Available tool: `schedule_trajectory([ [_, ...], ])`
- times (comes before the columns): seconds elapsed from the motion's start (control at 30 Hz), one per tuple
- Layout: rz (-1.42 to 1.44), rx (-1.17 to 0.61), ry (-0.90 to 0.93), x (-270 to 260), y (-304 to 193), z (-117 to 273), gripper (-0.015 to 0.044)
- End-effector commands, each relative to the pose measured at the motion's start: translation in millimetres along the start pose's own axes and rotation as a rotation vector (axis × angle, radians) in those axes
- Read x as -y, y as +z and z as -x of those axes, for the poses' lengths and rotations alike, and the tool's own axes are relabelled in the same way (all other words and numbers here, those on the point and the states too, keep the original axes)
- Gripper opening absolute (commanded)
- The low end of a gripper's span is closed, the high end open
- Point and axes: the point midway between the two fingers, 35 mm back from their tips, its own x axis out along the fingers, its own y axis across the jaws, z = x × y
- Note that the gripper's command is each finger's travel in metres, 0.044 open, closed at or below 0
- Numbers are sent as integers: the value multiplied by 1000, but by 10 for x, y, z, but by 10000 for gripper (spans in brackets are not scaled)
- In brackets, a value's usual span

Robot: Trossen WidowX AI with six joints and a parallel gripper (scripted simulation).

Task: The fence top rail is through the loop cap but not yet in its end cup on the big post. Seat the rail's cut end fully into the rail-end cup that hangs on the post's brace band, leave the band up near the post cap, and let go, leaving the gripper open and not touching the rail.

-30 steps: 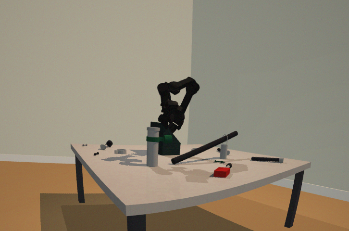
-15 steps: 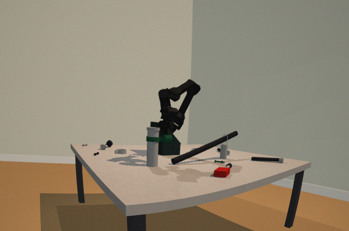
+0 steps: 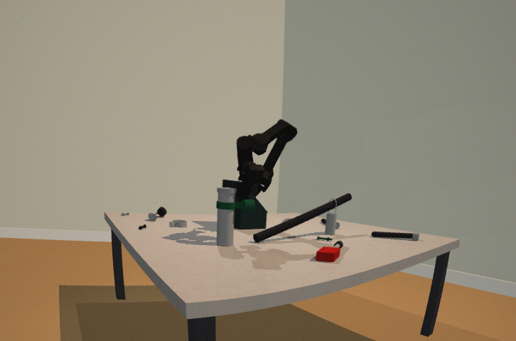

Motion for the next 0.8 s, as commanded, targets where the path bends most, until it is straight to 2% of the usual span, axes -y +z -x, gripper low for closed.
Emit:
schedule_trajectory([
  [0.0,-11,1,11,-42,0,-89,440],
  [0.77,-11,5,9,-57,18,-465,440],
])
